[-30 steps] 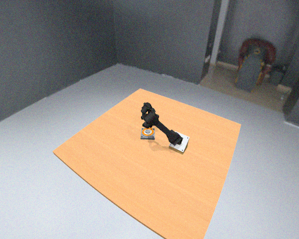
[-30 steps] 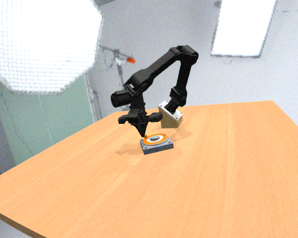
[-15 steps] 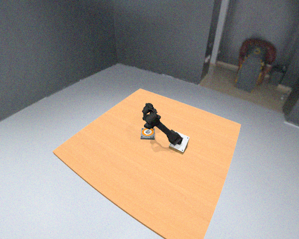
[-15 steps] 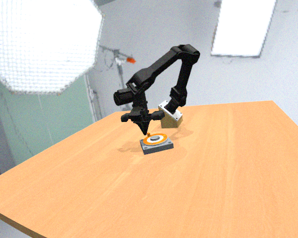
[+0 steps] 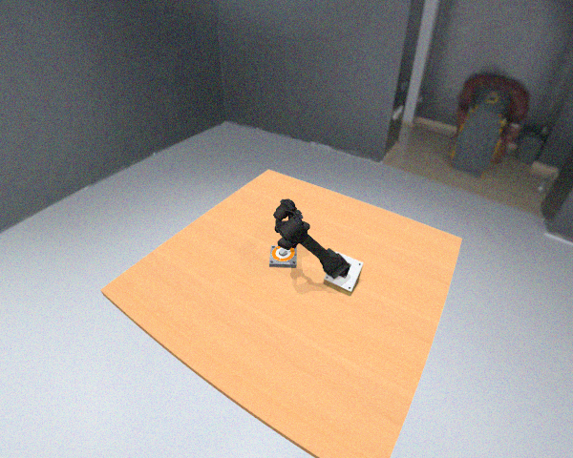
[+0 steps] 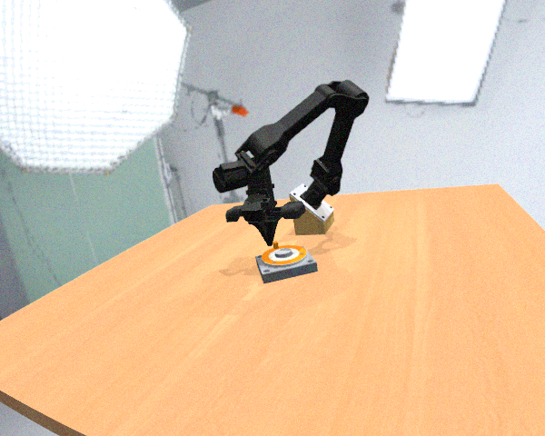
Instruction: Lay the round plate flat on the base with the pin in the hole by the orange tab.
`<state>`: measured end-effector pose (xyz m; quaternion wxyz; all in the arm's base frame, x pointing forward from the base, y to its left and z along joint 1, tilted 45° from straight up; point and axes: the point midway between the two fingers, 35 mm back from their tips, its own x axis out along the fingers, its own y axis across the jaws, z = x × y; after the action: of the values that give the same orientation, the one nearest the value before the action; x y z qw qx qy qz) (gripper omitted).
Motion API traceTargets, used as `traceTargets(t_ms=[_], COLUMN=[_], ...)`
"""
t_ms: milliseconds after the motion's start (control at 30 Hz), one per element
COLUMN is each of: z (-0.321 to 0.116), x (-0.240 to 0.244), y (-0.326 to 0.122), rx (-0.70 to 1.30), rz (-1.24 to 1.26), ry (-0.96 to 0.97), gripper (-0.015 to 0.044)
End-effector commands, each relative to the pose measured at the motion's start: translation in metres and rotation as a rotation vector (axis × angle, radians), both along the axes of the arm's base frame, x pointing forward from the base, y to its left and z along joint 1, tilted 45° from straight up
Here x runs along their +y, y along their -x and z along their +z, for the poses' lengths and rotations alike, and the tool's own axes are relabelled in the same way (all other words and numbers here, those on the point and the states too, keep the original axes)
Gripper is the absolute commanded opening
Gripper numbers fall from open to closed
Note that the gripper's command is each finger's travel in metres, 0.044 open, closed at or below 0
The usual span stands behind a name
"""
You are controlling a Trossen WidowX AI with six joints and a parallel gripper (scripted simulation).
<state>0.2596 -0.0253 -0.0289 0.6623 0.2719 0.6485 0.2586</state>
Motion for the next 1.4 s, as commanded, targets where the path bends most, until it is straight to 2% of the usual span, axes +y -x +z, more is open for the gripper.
traceTargets(t_ms=[0,467,767,1367], z=[0.002,0.005,0.035,0.030], x=[0.002,0.006,-0.023,-0.020], y=[0.002,0.008,0.010,0.009], rx=[-0.001,-0.001,0.000,0.001], rz=[0.003,0.003,0.003,-0.005], ry=[-0.005,-0.005,-0.004,-0.006], gripper=[0.0000,0.0000,0.0000,0.0000])
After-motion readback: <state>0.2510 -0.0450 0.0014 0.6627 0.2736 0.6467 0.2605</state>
